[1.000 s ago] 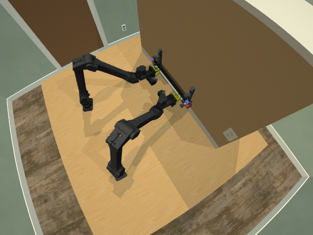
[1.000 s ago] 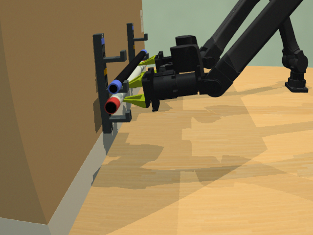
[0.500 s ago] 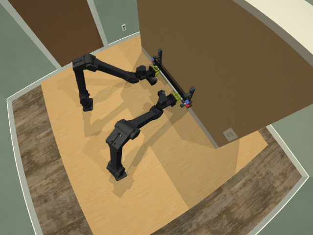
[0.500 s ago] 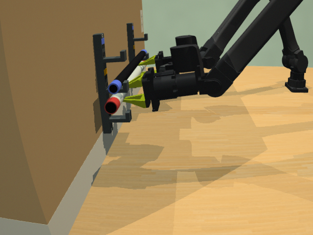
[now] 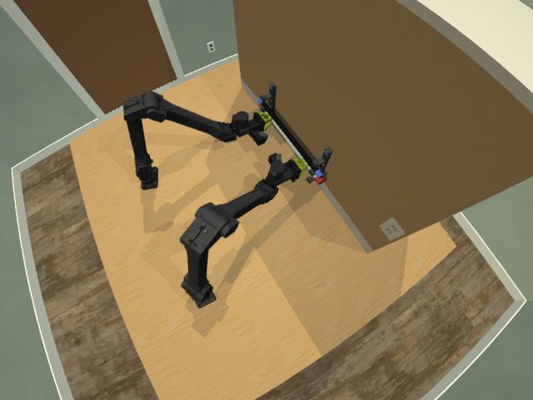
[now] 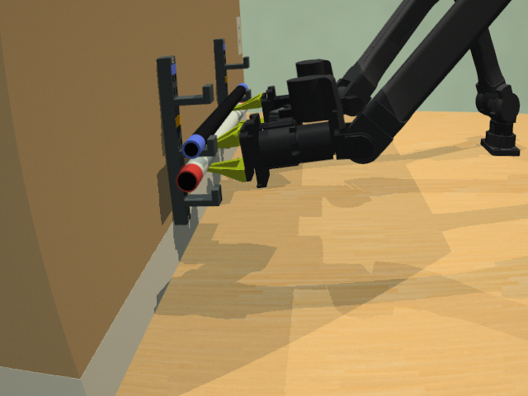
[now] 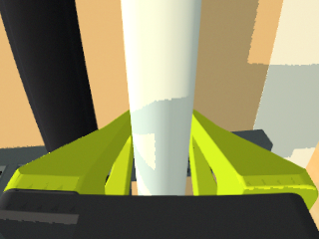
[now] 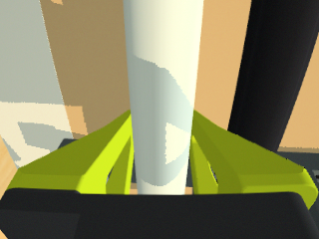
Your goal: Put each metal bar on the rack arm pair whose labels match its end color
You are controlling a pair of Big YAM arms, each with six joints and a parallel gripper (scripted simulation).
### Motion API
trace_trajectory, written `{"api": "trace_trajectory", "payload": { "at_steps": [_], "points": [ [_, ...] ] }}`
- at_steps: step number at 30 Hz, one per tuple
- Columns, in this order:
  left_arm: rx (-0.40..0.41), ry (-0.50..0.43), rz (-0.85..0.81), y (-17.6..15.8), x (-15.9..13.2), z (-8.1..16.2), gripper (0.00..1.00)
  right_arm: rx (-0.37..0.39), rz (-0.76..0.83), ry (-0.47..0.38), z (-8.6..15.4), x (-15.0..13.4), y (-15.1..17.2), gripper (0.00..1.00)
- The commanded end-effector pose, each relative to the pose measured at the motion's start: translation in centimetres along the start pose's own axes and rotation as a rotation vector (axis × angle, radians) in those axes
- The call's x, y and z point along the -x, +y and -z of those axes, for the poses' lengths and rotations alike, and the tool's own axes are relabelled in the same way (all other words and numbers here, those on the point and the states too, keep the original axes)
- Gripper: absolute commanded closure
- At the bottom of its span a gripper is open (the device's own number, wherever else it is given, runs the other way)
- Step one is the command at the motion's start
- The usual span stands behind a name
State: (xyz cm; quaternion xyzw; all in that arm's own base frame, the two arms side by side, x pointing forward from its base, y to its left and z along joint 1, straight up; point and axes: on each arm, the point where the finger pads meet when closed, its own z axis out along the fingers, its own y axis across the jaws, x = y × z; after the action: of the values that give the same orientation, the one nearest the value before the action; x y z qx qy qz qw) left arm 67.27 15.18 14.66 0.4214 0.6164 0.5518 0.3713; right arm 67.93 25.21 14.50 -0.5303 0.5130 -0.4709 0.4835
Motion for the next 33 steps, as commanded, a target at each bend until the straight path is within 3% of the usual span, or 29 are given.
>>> {"api": "trace_trajectory", "payload": {
  "at_steps": [1,33],
  "points": [
    [0.137,0.015,0.015,8.7,-0.7,-1.1,1.00,-0.142,-0.042,0.008,-1.1,0.0,-8.9,1.00],
    [0.137,0.015,0.015,6.8,-0.7,-1.3,1.00,-0.142,-0.042,0.008,-1.4,0.0,-8.8,1.00]
  ]
}}
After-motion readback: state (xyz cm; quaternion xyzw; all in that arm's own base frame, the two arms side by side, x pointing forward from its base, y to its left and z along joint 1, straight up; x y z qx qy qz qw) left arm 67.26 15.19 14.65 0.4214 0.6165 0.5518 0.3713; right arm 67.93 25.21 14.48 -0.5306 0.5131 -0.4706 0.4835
